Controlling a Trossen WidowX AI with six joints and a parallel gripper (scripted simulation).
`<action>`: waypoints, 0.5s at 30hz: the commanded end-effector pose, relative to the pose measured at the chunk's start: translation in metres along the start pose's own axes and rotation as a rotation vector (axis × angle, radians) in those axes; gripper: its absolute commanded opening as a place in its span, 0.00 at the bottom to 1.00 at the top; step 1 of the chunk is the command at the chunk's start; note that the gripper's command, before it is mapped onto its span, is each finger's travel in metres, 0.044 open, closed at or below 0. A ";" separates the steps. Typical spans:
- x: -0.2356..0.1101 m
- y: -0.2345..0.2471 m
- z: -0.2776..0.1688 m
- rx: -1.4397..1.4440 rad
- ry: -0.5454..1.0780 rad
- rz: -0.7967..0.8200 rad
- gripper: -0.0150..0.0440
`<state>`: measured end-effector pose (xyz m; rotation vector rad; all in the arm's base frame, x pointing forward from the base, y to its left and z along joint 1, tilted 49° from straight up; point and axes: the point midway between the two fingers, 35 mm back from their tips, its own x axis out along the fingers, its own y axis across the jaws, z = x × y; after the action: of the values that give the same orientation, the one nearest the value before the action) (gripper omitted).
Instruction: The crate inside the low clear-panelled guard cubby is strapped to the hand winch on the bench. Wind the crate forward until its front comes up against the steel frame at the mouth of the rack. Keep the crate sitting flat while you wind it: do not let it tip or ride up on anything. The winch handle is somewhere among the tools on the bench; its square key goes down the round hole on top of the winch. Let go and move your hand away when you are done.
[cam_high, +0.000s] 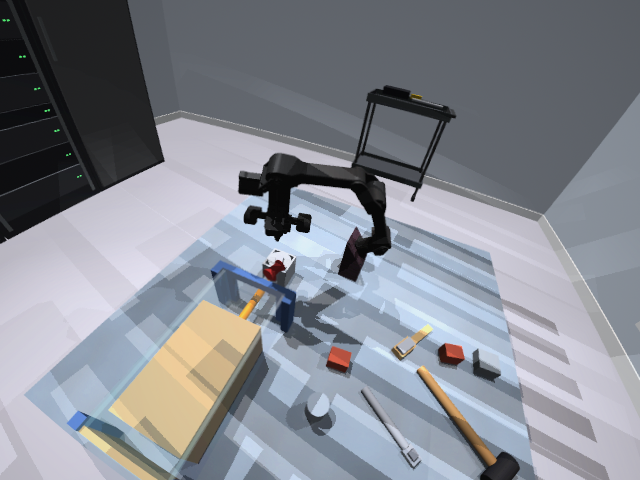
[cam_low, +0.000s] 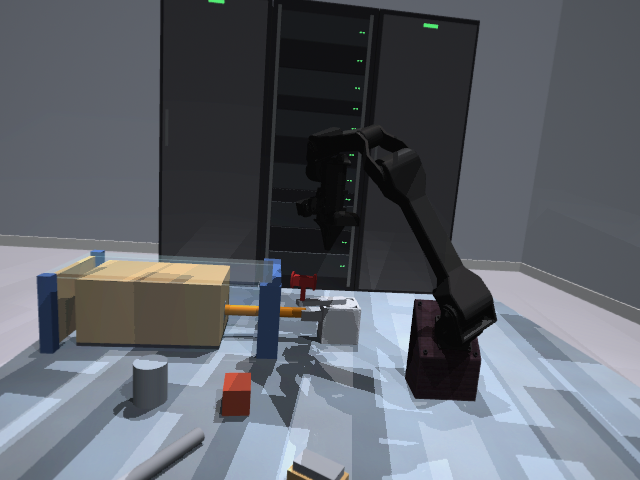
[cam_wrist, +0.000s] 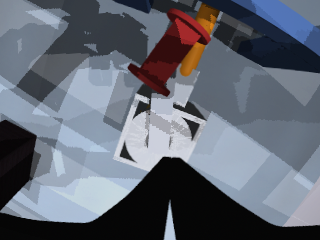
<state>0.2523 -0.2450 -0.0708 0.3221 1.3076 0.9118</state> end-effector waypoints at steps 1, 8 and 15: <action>0.002 -0.001 -0.001 -0.002 0.007 0.009 0.25; 0.000 0.000 0.000 0.000 0.007 0.009 0.25; 0.000 0.000 0.000 0.000 0.007 0.009 0.25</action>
<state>0.2533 -0.2457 -0.0700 0.3237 1.3097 0.9150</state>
